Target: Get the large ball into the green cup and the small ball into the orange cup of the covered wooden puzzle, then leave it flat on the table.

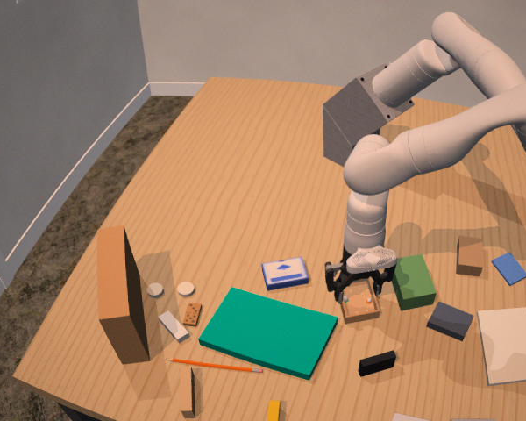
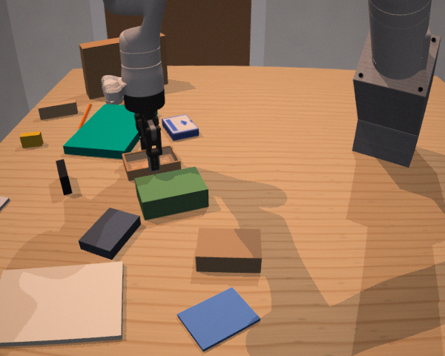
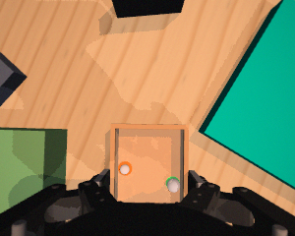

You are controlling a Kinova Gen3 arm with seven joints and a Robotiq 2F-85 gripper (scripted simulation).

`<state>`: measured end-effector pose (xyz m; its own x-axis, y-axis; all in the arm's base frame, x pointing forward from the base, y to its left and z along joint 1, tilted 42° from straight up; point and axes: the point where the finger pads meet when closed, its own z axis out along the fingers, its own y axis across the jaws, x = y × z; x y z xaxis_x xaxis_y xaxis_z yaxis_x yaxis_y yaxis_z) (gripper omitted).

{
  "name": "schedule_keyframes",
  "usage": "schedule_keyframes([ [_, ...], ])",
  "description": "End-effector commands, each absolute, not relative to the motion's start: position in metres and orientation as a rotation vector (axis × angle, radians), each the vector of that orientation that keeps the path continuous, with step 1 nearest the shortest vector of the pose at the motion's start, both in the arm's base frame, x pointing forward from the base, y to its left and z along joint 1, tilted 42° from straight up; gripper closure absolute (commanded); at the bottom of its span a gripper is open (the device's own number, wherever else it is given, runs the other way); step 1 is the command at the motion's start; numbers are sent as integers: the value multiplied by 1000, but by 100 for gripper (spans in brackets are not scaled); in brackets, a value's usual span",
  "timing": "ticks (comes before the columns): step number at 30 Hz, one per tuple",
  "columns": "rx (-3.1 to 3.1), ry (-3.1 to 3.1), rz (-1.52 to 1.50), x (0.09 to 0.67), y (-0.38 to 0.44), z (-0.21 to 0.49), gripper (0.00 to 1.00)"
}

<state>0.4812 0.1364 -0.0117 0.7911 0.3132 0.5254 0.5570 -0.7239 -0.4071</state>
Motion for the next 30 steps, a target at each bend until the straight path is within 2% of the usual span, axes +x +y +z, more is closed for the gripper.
schedule_keyframes([
  [1,-2419,-658,-585,483,137,-13,26],
  [15,-2419,-658,-585,483,137,-13,26],
  [16,-2419,-658,-585,483,137,-13,5],
  [30,-2419,-658,-585,483,137,-13,5],
])
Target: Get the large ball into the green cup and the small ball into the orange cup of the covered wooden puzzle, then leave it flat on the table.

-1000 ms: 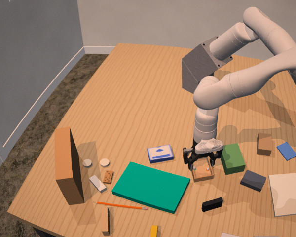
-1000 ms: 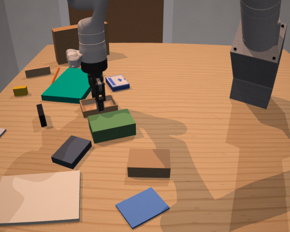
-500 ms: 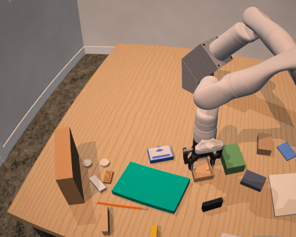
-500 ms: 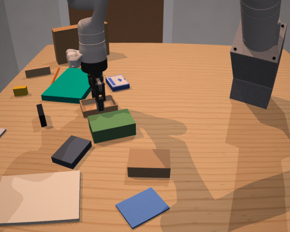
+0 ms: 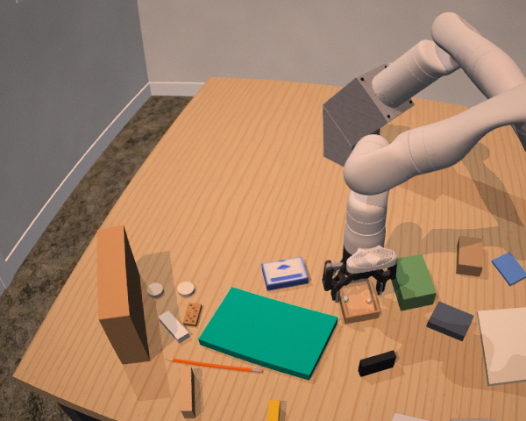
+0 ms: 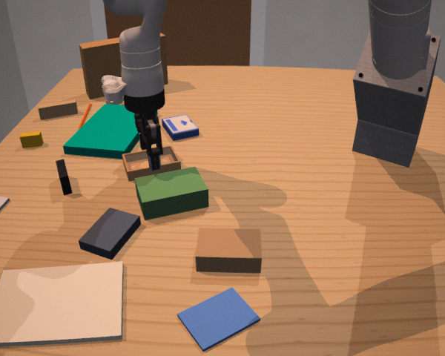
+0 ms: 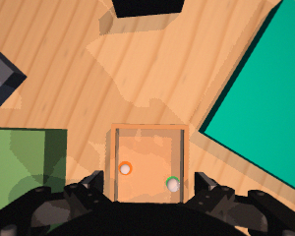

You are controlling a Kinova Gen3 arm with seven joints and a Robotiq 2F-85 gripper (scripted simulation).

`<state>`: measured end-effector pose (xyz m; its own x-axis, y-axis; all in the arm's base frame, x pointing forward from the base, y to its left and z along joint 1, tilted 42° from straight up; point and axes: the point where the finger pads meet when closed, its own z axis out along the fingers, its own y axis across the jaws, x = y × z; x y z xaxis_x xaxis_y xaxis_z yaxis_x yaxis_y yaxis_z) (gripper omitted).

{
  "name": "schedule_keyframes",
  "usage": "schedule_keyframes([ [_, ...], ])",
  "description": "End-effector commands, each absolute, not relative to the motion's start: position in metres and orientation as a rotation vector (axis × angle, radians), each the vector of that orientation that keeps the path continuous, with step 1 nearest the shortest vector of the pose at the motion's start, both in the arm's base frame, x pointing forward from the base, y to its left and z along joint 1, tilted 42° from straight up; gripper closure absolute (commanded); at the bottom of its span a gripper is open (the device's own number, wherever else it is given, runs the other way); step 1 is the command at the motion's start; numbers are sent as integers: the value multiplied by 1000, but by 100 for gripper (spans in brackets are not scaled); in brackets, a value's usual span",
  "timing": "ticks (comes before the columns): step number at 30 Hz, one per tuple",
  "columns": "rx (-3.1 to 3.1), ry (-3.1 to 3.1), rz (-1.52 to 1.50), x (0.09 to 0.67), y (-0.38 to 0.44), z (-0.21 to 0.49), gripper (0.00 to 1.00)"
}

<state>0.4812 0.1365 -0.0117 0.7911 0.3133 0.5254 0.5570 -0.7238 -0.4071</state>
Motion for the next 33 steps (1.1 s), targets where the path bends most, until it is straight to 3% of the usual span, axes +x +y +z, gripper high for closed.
schedule_keyframes([
  [1,-2419,-658,-585,483,137,-13,5],
  [33,-2420,-654,-578,478,130,-6,5],
])
